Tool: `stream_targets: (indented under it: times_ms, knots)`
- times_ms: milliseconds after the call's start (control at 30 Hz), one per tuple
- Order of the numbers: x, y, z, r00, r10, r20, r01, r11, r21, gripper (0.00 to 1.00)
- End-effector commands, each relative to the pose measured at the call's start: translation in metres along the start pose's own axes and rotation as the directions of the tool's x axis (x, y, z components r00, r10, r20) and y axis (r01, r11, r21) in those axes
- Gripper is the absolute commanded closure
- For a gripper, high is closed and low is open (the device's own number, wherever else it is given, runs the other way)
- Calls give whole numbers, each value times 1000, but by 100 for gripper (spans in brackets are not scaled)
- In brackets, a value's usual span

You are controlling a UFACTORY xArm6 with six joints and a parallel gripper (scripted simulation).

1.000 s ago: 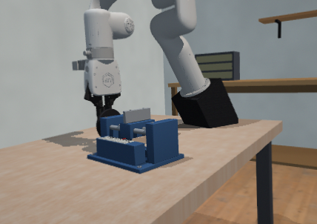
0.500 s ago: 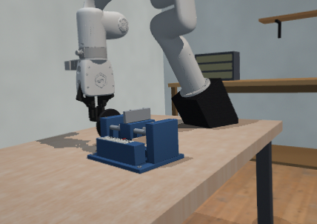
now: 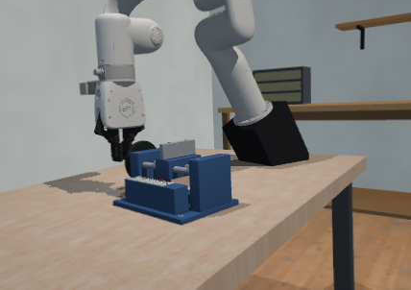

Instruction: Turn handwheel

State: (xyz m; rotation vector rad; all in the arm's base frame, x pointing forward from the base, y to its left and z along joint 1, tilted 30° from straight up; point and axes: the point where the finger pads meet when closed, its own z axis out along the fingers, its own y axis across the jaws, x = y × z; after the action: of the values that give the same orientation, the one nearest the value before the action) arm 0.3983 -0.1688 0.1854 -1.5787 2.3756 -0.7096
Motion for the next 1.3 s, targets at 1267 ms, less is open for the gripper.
stream_targets:
  times_ms: [1267]
  knots:
    - [0,-7,15,1000,0,0,0,1000,0,94]
